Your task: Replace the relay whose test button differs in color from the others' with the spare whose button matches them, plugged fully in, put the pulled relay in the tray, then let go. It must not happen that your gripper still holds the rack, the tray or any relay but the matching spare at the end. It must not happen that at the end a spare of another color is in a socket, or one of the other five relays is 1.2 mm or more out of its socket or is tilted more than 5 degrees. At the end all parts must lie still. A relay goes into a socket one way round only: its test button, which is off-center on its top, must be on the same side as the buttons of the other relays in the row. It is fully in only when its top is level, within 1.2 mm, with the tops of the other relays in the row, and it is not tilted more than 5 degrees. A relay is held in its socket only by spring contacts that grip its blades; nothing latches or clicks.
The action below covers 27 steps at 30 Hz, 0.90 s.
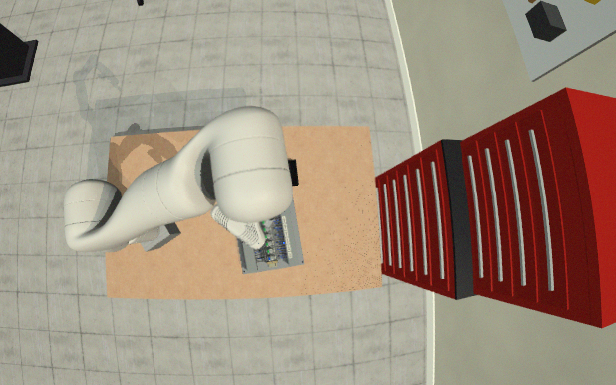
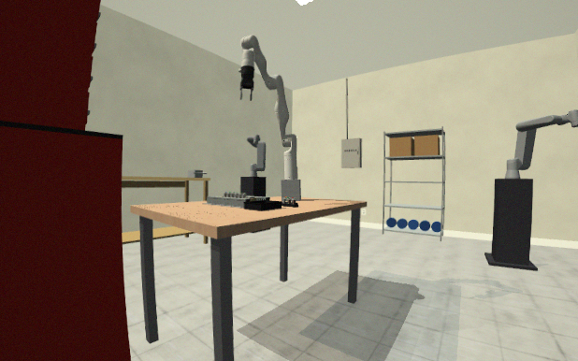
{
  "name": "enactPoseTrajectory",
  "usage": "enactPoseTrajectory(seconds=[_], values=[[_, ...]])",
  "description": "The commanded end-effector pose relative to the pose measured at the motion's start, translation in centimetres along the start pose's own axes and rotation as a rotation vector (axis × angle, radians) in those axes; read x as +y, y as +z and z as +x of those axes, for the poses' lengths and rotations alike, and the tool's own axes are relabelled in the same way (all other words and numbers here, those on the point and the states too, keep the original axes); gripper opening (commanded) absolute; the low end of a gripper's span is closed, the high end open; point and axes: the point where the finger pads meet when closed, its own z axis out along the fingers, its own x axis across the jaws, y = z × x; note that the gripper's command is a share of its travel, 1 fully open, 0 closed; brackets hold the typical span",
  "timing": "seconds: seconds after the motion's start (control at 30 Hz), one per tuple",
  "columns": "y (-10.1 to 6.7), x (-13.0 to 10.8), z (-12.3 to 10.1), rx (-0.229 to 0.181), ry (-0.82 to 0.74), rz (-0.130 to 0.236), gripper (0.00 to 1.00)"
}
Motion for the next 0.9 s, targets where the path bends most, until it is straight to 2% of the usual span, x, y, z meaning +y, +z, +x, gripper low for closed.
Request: enactPoseTrajectory(seconds=[0.0,0.07,0.1,0.57,0.63,0.67,0.87], values=[[-0.13,-0.07,0.26,0.016,-0.013,0.009,1.0],[-0.13,-0.07,0.26,0.016,-0.013,0.009,1.0],[-0.09,-0.01,0.04,0.0,-0.002,-0.001,1.0],[-0.15,-0.07,0.27,0.016,-0.013,0.009,1.0],[-0.15,-0.07,0.27,0.016,-0.013,0.009,1.0],[-0.1,-0.01,0.04,0.0,-0.002,-0.001,1.0],[-0.12,-0.04,0.14,0.007,-0.007,0.004,1.0]])
